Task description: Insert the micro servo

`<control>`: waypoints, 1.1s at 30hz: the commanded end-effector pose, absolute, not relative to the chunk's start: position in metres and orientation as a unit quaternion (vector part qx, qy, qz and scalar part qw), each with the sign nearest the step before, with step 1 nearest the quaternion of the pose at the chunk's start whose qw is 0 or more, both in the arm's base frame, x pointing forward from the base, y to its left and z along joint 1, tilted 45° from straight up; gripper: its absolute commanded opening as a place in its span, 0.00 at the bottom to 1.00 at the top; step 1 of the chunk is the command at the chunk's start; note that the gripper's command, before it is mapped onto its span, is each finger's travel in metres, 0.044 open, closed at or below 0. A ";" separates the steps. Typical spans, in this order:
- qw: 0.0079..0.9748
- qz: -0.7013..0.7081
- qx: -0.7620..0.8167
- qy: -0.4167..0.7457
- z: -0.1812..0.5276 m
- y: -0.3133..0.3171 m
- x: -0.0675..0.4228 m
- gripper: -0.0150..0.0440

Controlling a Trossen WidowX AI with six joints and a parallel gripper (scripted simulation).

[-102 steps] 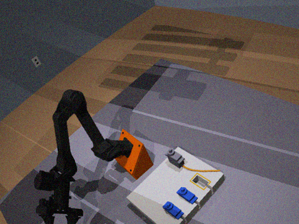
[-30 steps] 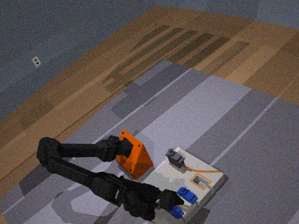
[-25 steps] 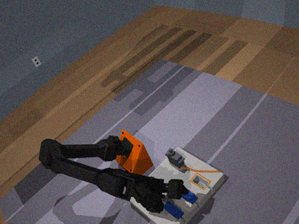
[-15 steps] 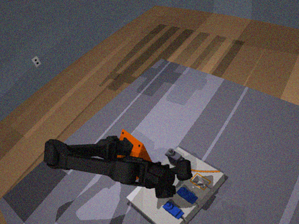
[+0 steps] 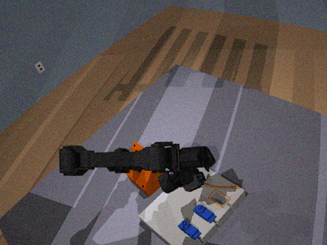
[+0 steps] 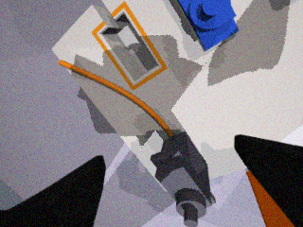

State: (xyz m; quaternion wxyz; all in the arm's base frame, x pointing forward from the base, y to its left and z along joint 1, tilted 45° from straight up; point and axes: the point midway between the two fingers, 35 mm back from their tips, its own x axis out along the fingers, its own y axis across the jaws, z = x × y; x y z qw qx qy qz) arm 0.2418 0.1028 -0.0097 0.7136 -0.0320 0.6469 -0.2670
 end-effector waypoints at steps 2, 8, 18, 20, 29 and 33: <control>0.704 -0.255 -0.106 0.655 -0.014 0.112 0.229 1.00; 0.686 -0.238 -0.204 0.656 -0.017 0.124 0.211 1.00; 0.663 -0.219 -0.308 0.646 -0.019 0.136 0.193 1.00; 0.663 -0.219 -0.308 0.646 -0.021 0.134 0.194 1.00; 0.663 -0.219 -0.308 0.646 -0.038 0.118 0.195 1.00; 0.663 -0.219 -0.308 0.646 -0.041 0.115 0.195 1.00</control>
